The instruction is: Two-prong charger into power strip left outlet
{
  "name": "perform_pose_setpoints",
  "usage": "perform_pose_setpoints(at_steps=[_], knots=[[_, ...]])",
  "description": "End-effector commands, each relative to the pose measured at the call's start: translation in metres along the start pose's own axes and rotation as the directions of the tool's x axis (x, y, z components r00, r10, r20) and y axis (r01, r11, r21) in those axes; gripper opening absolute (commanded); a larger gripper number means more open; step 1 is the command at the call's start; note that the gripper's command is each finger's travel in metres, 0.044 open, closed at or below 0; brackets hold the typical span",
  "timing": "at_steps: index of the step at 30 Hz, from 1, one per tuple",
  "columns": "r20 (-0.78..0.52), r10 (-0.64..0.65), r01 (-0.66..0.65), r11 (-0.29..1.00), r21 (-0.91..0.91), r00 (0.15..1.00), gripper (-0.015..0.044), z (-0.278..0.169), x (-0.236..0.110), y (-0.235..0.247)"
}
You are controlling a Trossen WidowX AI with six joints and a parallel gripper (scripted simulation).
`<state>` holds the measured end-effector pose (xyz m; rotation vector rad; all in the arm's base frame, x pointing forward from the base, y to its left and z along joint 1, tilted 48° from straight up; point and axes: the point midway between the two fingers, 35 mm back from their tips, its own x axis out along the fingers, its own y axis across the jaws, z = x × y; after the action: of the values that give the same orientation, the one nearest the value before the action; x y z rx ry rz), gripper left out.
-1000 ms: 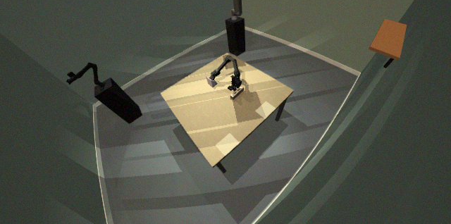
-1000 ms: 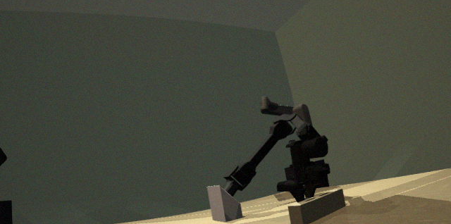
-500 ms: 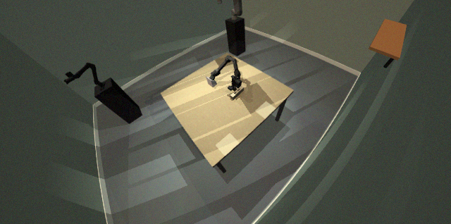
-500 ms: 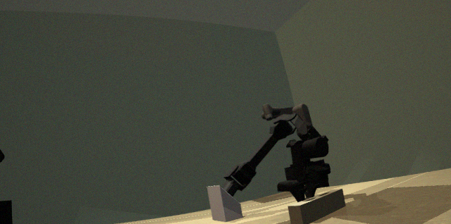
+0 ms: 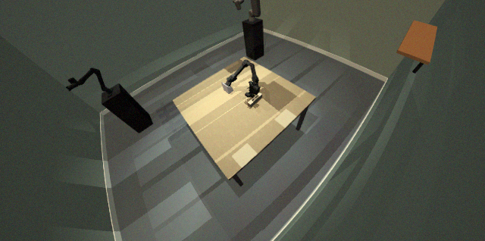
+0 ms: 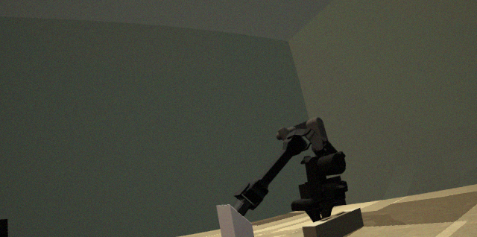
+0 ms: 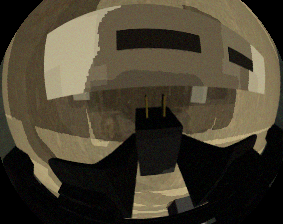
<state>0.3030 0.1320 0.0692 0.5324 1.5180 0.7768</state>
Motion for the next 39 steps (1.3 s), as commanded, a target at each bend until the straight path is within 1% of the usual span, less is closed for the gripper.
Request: perform_pose_setpoints(at_steps=[1,39], knots=[[0.002,0.004,-0.004,1.0,0.005,1.0,0.0,0.0018,-0.0007,0.0012],[0.002,0.004,-0.004,1.0,0.004,1.0,0.0,0.0053,-0.0009,0.0012]])
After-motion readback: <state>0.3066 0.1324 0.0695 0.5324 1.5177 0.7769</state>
